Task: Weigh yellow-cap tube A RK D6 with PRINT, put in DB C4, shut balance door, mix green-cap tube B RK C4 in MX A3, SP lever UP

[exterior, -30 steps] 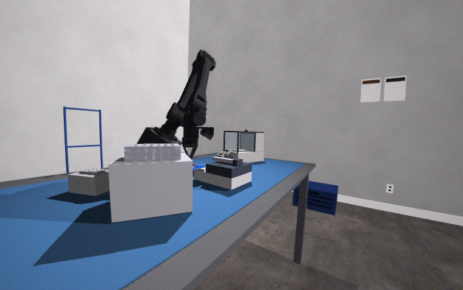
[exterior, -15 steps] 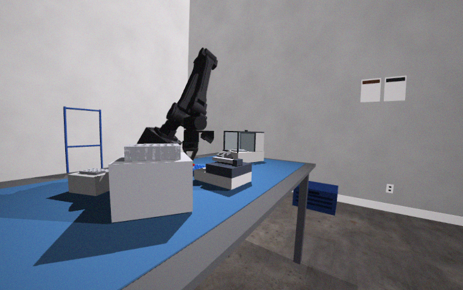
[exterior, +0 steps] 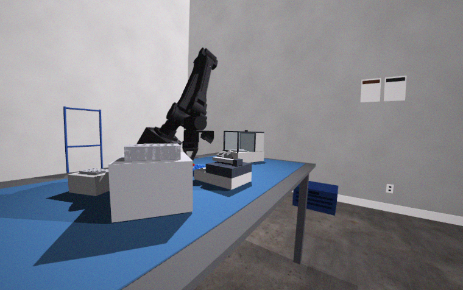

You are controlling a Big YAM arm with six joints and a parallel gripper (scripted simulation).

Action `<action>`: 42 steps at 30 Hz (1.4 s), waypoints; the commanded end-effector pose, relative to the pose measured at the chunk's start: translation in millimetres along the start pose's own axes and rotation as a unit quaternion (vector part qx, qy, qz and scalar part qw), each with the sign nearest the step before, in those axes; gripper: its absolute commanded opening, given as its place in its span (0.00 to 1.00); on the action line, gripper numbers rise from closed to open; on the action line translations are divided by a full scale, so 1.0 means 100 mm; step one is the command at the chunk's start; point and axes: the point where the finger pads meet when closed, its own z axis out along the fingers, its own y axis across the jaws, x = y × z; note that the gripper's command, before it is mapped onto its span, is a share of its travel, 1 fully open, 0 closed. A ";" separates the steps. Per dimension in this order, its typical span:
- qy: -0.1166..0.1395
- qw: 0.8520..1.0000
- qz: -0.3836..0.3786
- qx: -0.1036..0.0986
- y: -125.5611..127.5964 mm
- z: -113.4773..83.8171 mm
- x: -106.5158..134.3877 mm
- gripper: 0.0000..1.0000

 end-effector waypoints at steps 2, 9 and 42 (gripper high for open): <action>-0.003 1.000 0.000 0.010 -0.08 -0.02 -0.03 0.36; -0.003 1.000 0.000 0.010 -0.08 -0.02 -0.03 0.36; -0.001 1.000 0.003 0.002 -0.01 0.12 -0.02 0.36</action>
